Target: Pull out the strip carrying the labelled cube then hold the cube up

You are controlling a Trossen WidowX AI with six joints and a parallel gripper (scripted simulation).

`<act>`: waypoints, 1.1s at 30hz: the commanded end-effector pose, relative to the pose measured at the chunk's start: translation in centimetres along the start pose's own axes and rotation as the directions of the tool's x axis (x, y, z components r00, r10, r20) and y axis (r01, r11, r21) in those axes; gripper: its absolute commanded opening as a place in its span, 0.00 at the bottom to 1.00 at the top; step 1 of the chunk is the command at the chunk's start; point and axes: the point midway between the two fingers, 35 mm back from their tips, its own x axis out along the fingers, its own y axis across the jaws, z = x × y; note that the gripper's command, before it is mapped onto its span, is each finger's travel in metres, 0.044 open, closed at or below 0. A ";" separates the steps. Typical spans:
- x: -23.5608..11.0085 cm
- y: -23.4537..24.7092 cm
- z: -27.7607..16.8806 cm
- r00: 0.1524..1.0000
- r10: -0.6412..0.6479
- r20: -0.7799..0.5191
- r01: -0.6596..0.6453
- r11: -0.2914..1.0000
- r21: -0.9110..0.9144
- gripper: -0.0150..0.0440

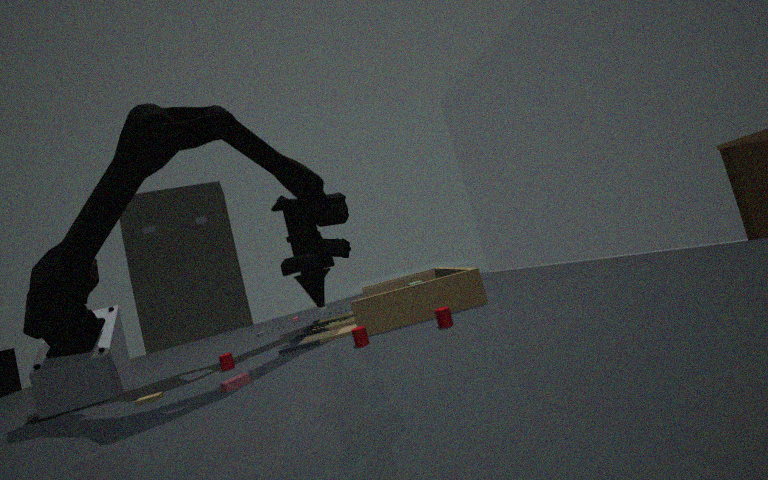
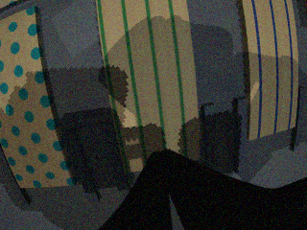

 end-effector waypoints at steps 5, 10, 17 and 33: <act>1.4 -0.2 0.0 1.000 -0.006 0.001 0.006 1.000 -0.005 0.25; 2.3 -0.3 0.0 1.000 -0.007 0.001 0.007 1.000 -0.005 0.25; 3.4 -0.4 -0.1 1.000 -0.008 0.002 0.008 1.000 -0.005 0.25; 3.8 -0.5 -0.1 1.000 -0.009 0.002 0.009 1.000 -0.005 0.25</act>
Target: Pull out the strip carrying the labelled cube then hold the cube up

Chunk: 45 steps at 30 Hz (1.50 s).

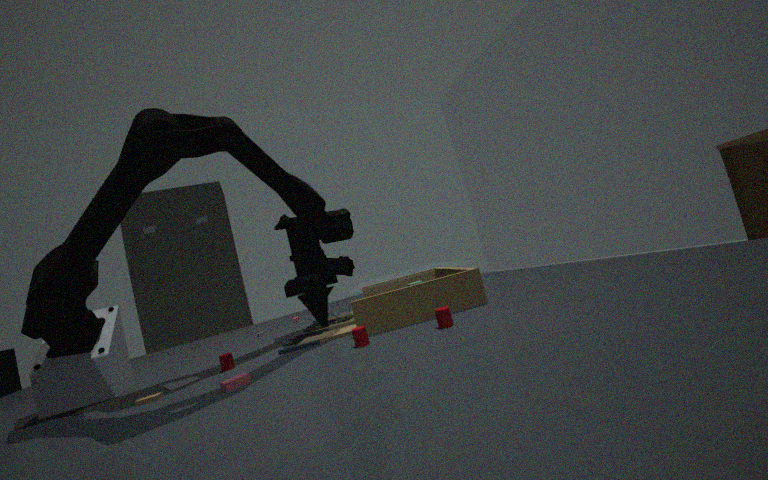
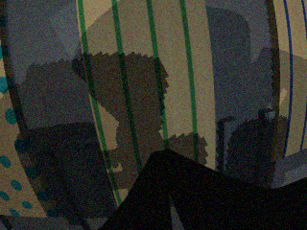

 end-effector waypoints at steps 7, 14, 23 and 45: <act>0.1 0.0 0.0 1.000 -0.004 0.003 0.004 1.000 -0.005 0.25; 0.1 0.0 0.0 1.000 -0.004 0.003 0.004 1.000 -0.005 0.25; 0.2 0.0 0.1 1.000 -0.004 0.003 0.004 1.000 -0.005 0.25; 0.5 0.0 0.2 1.000 -0.004 0.003 0.004 1.000 -0.005 0.25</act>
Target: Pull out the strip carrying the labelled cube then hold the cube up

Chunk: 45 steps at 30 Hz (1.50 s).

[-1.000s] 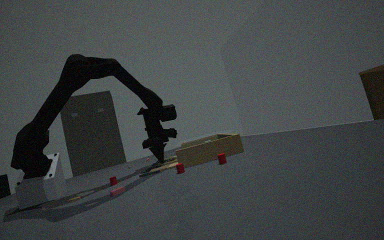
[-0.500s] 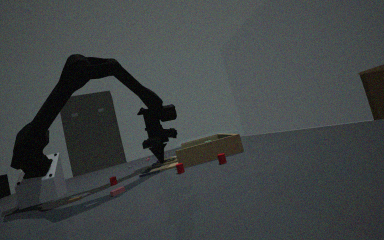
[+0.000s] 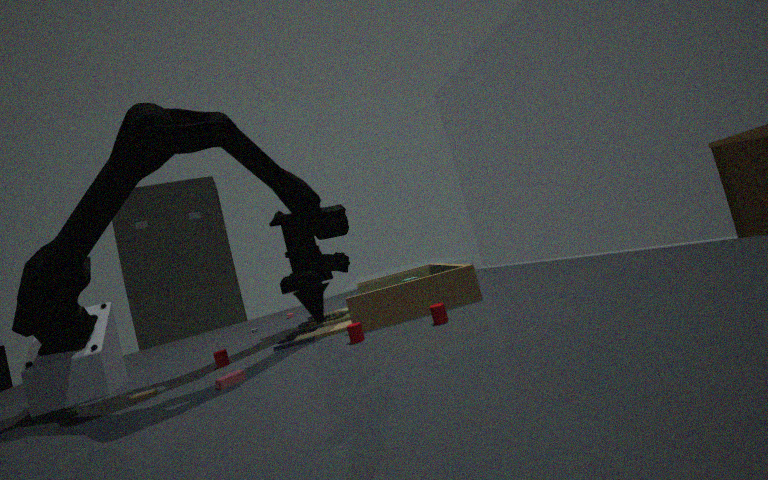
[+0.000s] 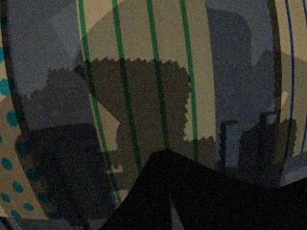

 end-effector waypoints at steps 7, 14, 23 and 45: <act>0.4 -0.1 0.2 1.000 -0.004 -0.001 0.004 1.000 0.000 0.25; 0.5 0.0 0.1 1.000 -0.004 -0.001 0.004 1.000 0.000 0.25; 0.5 0.0 -1.3 1.000 -0.004 -0.001 0.004 1.000 0.000 0.25; 0.6 0.0 -4.7 1.000 -0.004 -0.003 0.004 1.000 -0.001 0.25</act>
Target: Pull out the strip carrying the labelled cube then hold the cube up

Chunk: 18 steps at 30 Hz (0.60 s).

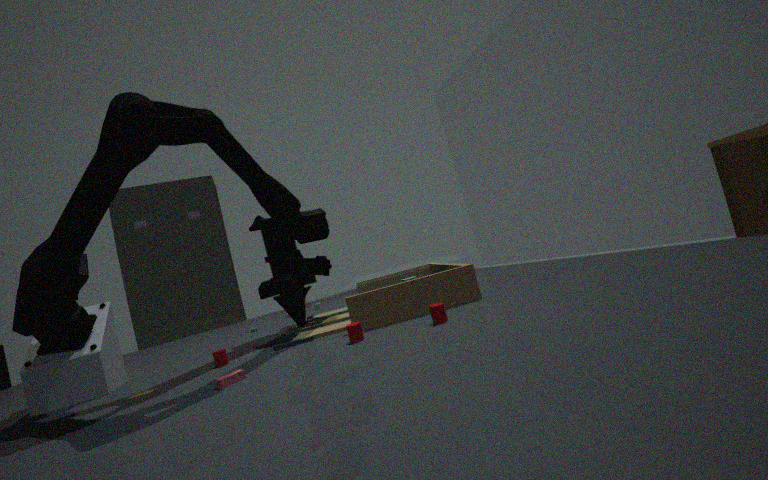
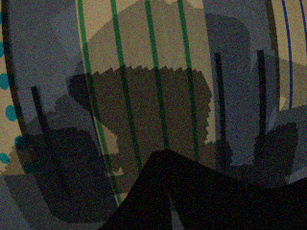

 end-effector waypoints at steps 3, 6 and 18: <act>0.5 0.0 -1.5 1.000 -0.001 -0.021 0.001 1.000 -0.002 0.25; 0.5 0.0 -2.0 1.000 -0.001 -0.021 0.001 1.000 -0.002 0.25; 0.6 -0.1 -3.8 1.000 -0.001 -0.022 0.001 1.000 -0.003 0.25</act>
